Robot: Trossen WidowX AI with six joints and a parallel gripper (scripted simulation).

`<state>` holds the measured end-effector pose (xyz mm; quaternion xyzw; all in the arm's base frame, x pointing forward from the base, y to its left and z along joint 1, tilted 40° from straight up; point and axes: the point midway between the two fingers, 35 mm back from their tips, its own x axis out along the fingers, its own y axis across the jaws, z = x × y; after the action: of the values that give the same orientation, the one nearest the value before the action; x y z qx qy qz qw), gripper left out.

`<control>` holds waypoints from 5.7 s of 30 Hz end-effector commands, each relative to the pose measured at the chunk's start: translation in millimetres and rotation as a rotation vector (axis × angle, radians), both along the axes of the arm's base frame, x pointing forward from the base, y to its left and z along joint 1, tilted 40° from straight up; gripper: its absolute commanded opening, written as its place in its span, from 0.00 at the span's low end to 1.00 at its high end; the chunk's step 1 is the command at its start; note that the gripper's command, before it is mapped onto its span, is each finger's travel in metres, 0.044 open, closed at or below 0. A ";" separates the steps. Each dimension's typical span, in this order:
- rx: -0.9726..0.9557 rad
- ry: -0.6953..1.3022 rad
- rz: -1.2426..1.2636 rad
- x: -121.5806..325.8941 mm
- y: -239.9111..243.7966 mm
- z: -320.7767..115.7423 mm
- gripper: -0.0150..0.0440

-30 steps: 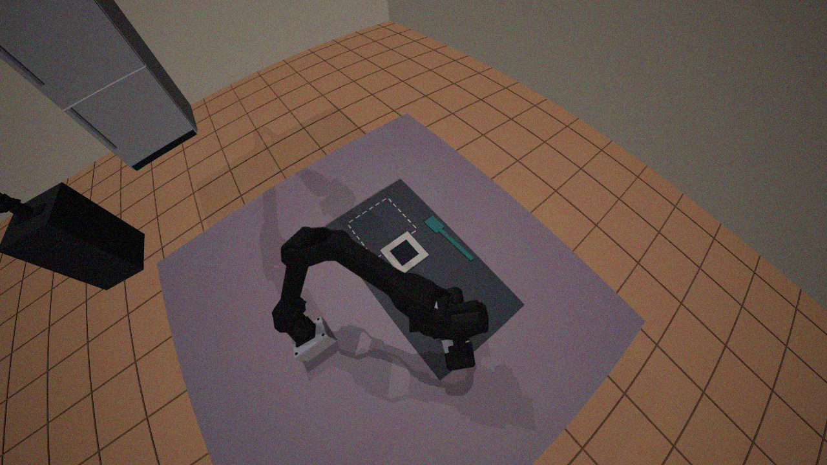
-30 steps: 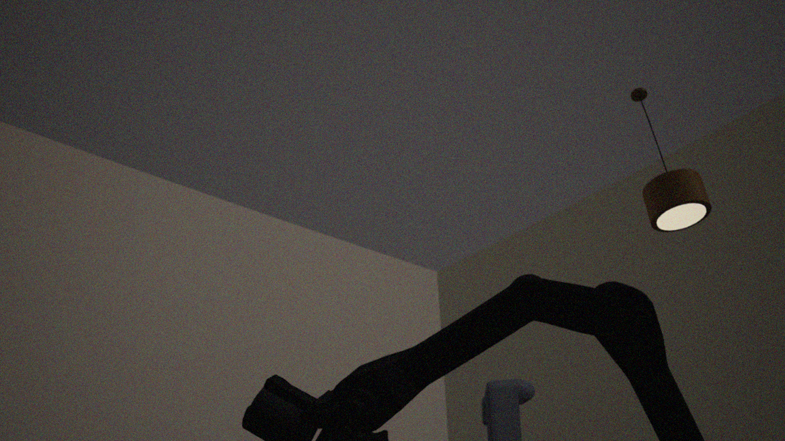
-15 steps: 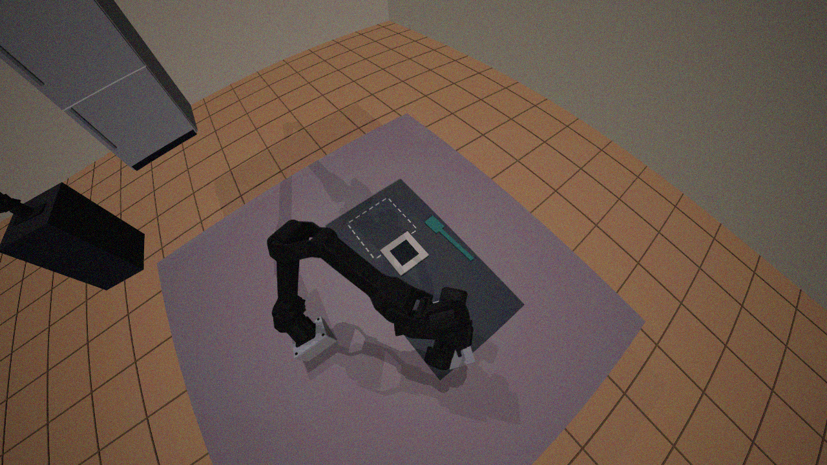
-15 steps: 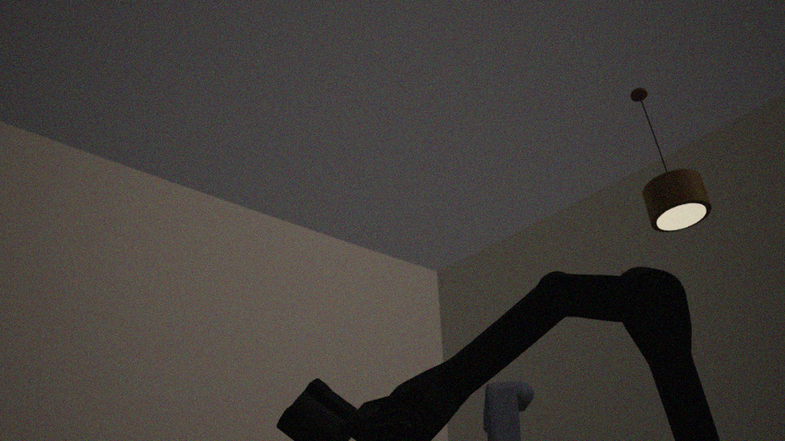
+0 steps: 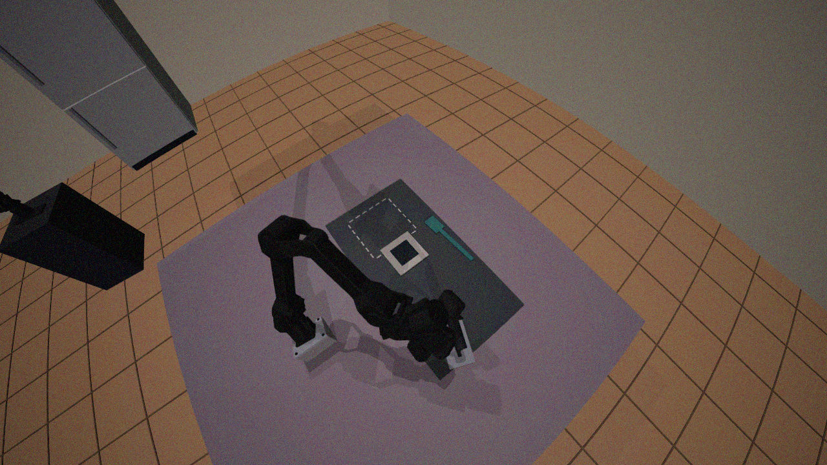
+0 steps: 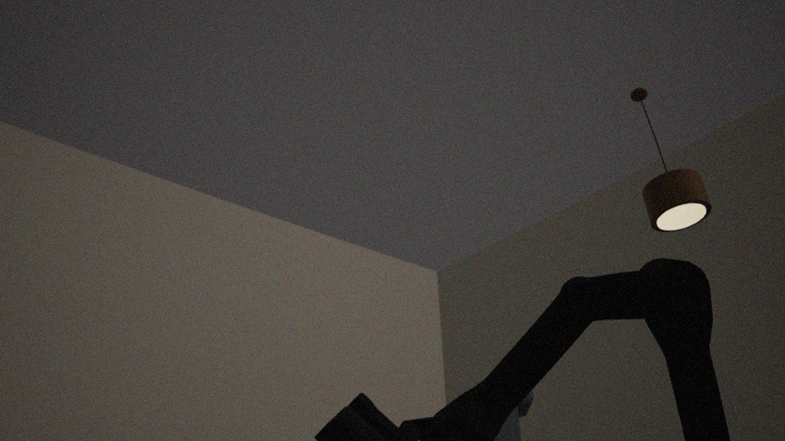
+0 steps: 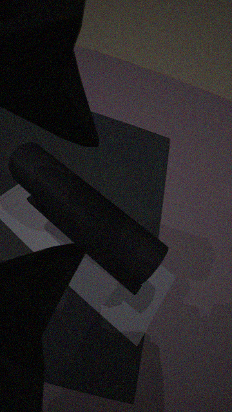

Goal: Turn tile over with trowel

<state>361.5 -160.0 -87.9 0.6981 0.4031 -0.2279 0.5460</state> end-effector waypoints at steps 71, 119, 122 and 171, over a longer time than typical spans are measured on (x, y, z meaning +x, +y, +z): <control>0.332 0.040 -0.415 24.0 41.0 -30.3 0.43; 0.316 -0.142 -0.091 45.8 100.6 81.0 0.25; 0.316 -0.170 -0.039 45.0 116.4 90.7 0.25; 0.317 -0.171 -0.035 39.5 154.5 70.1 0.25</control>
<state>400.2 -13.1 -24.4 0.8002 0.3729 -0.1162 0.4551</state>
